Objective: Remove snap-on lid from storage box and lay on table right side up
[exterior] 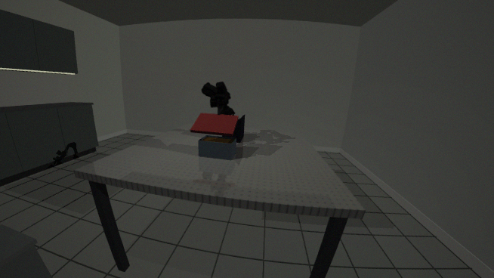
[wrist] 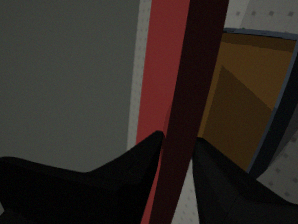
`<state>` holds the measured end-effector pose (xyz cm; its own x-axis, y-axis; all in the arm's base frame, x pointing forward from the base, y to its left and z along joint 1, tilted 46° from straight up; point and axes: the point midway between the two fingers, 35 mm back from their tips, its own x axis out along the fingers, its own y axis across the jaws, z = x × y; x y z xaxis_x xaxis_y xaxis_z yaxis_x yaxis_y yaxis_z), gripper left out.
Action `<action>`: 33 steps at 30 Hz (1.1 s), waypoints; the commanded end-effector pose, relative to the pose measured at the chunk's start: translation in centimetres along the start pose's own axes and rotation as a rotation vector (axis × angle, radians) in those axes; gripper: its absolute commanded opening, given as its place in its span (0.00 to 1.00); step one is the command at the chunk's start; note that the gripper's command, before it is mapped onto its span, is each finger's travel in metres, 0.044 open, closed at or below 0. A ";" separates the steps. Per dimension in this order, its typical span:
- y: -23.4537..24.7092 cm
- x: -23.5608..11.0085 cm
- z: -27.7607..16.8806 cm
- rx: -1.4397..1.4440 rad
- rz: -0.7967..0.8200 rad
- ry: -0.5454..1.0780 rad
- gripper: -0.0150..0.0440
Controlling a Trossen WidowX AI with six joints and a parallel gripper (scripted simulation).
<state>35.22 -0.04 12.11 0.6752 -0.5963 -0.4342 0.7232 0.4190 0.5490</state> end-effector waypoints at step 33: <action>-0.1 -0.6 7.2 0.003 0.013 0.005 0.25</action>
<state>33.73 -4.51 16.65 0.6731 -0.5974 -0.4360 0.7255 0.4189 0.5461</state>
